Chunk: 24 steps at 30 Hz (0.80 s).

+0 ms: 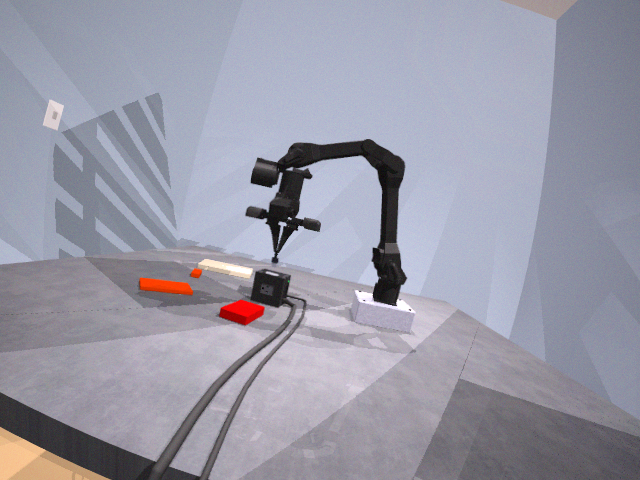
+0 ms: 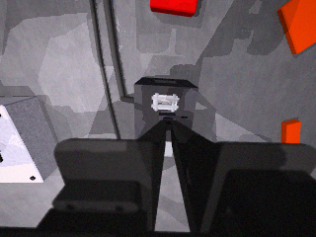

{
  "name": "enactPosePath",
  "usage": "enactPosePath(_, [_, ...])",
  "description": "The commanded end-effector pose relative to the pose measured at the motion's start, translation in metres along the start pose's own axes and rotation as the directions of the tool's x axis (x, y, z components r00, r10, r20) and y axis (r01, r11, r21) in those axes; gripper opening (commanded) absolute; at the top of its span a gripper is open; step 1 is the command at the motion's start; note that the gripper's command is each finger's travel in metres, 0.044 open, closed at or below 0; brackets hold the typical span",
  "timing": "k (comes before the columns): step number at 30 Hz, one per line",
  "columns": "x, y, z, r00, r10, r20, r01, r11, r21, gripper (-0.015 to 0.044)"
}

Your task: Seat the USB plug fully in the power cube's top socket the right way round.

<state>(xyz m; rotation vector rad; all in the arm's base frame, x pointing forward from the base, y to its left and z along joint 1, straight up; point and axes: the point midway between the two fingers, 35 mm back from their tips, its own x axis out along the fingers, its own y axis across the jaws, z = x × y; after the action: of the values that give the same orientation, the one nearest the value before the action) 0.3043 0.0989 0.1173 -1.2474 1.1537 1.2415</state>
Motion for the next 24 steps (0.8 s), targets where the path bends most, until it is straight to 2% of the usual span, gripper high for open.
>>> enactPosePath(1, [0.0010, 0.0004, 0.0007, 1.000, 0.001, 0.006, -0.001, 1.000, 0.005, 0.0000])
enactPosePath(24, [0.0037, 0.0005, 0.0017, 1.000, 0.000, 0.016, -0.001, 1.000, 0.014, 0.0000])
